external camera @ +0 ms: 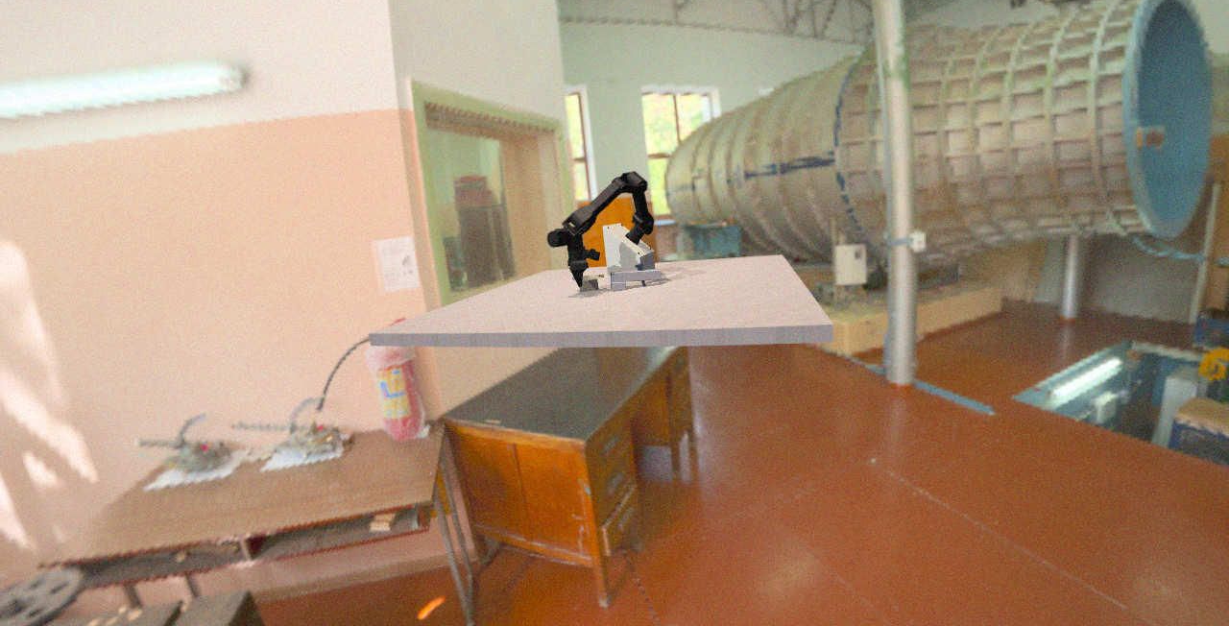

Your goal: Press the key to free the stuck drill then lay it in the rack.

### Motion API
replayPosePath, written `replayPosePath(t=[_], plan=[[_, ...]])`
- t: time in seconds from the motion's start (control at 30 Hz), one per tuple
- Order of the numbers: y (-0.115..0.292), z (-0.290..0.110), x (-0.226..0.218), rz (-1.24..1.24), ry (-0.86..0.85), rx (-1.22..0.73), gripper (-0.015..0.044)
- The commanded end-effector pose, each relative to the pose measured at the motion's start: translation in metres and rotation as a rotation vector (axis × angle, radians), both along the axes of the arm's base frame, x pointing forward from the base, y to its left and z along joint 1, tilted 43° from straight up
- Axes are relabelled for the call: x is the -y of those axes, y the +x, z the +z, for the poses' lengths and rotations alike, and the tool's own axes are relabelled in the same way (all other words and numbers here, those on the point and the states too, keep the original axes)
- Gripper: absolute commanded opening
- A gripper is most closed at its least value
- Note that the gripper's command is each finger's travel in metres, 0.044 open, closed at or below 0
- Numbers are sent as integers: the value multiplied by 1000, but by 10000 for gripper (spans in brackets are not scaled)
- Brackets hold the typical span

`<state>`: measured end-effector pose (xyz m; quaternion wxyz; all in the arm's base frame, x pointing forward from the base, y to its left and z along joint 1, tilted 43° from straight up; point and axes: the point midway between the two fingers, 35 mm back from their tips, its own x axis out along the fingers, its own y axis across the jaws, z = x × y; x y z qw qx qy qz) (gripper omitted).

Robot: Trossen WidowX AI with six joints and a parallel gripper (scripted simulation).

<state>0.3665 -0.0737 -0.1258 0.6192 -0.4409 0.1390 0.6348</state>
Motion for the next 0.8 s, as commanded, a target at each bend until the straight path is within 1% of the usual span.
replayPosePath(t=[0.0,0.77], plan=[[-1,2,2,2,-6,1,0],[-3,12,7,2,-6,0,0]])
